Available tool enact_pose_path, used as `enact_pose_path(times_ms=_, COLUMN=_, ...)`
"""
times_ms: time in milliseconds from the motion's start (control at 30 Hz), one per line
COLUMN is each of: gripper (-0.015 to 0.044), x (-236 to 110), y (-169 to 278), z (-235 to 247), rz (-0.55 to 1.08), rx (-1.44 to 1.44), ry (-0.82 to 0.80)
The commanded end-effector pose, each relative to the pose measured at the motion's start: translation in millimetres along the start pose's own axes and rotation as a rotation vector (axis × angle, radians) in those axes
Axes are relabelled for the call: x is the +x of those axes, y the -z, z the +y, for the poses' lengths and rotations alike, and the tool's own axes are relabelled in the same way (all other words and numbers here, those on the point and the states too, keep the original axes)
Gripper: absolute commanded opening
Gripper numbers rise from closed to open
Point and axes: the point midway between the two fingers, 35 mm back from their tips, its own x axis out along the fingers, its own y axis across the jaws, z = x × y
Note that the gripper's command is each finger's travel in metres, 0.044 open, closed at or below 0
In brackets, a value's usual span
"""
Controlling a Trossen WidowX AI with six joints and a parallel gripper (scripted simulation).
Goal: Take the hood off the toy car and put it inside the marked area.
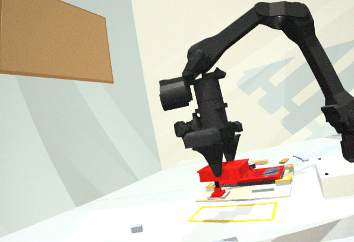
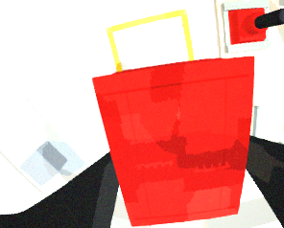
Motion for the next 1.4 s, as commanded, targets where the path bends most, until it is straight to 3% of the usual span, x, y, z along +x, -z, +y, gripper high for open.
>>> enact_pose_path(times_ms=0, gripper=0.0000, x=2.9, y=-0.5, z=-0.1, rz=-0.002, rx=0.005, ry=0.002)
enact_pose_path(times_ms=1367, gripper=0.0000, x=31.2, y=-1.6, z=0.5, rz=-0.002, rx=0.005, ry=0.001)
